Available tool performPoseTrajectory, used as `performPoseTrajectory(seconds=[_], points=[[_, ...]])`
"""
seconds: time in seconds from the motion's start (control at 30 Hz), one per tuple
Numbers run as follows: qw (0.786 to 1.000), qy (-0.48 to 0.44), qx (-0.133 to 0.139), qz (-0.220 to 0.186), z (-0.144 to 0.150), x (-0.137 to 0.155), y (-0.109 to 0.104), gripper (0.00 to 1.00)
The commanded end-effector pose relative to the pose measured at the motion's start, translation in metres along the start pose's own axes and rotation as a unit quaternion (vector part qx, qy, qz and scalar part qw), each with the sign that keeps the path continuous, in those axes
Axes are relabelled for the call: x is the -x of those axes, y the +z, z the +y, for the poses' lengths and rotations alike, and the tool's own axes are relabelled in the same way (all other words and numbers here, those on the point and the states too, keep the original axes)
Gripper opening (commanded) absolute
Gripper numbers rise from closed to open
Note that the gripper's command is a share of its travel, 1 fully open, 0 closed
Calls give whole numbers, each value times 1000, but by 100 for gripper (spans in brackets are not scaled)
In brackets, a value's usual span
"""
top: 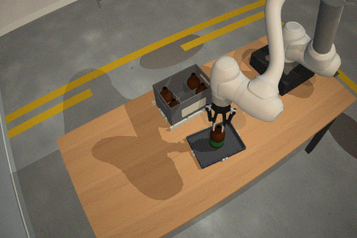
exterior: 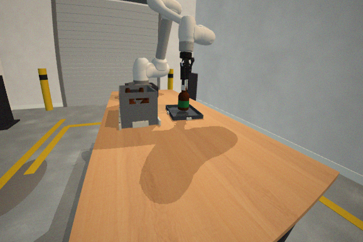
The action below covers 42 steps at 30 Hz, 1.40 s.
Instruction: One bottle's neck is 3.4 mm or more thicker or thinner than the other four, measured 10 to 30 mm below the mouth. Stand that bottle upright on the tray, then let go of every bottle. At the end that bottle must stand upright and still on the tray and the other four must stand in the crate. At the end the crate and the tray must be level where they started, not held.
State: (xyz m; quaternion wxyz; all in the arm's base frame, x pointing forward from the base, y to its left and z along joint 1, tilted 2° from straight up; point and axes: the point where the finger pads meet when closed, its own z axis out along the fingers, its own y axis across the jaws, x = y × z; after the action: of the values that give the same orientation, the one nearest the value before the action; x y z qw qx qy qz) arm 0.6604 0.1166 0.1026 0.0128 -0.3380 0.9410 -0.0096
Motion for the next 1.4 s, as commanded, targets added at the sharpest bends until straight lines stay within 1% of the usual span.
performPoseTrajectory(seconds=[0.0, 0.6, 1.37], points=[[1000, 4, -1, 2, -1, -2, 3, 0], [1000, 4, -1, 2, -1, -3, 6, 0], [1000, 4, -1, 2, -3, -4, 16, 0]])
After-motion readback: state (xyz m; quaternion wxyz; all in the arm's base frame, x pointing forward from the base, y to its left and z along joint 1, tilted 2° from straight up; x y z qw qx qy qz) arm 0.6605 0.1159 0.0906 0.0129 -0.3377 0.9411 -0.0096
